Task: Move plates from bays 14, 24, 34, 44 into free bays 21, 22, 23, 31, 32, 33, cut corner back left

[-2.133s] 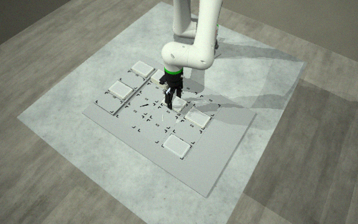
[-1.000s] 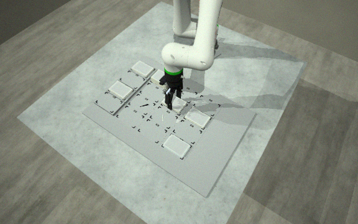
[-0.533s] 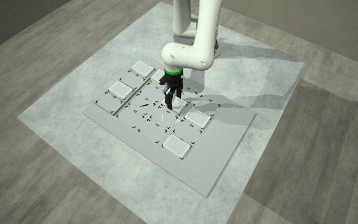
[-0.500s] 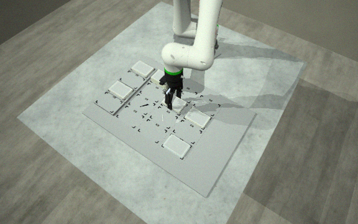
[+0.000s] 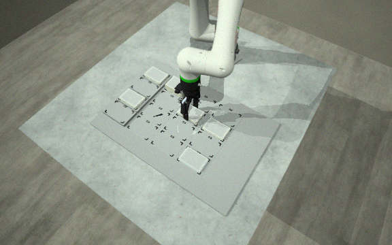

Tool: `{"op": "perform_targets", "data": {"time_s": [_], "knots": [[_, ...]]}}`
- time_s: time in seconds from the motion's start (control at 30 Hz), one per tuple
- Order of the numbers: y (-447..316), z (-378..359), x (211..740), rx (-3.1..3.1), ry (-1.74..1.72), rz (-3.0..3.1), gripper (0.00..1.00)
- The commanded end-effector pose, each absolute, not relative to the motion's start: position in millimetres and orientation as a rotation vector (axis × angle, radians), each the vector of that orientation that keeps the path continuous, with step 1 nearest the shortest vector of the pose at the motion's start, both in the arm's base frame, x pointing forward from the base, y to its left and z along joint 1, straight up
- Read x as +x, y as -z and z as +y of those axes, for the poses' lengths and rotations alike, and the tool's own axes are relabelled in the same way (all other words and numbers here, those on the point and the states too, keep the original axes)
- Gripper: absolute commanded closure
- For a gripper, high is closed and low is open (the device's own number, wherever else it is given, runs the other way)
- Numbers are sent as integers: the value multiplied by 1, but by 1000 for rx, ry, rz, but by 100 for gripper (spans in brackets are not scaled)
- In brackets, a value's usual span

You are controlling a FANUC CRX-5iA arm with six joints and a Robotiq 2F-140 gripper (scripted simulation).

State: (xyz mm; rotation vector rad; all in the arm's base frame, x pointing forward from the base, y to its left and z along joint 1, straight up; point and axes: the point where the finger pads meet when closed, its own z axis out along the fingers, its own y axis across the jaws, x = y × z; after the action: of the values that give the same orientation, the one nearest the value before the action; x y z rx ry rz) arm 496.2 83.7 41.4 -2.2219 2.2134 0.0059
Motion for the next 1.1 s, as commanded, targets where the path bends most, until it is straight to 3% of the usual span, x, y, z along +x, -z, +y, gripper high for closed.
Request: {"op": "perform_targets", "data": {"time_s": [0.0, 1.07], "knots": [[-42, 84, 497, -2221, -4, 2212, 90], [-36, 84, 497, -2221, -4, 2212, 90]]}}
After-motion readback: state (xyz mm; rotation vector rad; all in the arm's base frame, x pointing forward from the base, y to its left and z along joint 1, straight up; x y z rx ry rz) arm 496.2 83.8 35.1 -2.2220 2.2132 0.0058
